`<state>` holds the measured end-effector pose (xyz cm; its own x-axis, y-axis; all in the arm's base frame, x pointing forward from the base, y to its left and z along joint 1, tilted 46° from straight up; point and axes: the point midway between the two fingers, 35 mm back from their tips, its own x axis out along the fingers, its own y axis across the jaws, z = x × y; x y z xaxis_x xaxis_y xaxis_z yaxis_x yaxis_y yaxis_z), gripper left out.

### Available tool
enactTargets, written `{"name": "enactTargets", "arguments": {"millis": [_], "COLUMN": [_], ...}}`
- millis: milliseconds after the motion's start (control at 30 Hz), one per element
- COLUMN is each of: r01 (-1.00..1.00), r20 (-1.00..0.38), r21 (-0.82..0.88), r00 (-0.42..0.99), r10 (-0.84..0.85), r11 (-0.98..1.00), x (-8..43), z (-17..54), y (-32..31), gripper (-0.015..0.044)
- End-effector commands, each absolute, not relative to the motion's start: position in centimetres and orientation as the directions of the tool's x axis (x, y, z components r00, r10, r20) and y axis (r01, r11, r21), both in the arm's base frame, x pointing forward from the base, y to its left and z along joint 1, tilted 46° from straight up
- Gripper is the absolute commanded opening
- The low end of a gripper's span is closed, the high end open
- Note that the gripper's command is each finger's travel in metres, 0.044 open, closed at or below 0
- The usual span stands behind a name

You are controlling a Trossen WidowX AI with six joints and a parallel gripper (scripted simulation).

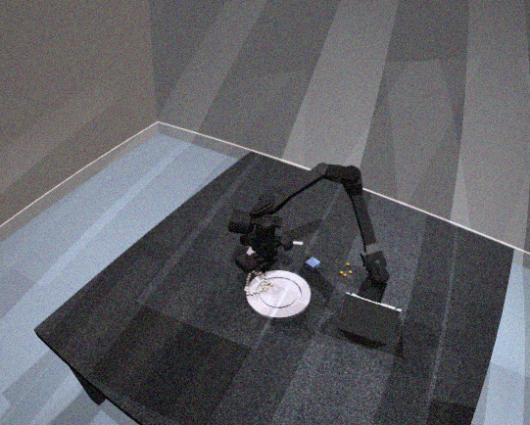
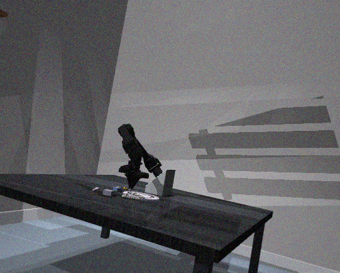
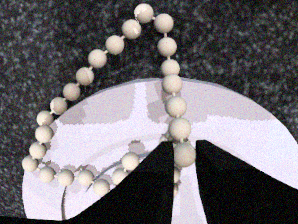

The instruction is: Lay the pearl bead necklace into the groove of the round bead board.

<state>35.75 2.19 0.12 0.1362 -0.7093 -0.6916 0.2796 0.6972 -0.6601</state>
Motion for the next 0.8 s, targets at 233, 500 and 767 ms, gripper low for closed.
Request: {"name": "enactTargets", "arguments": {"millis": [233,500,767], "r01": [0.277,0.277,0.277], "r20": [-0.694,-0.694,-0.694], "r21": [-0.661,-0.661,-0.661], "r00": [0.127,0.126,0.126], "r10": [-0.708,-0.709,-0.709], "r11": [0.697,0.697,0.697], "x": [32.3,30.6,30.7], "z": [-0.2,-0.2,-1.0], "y": [1.5,1.1,0.4], "gripper": [0.0,0.0,0.0]}}
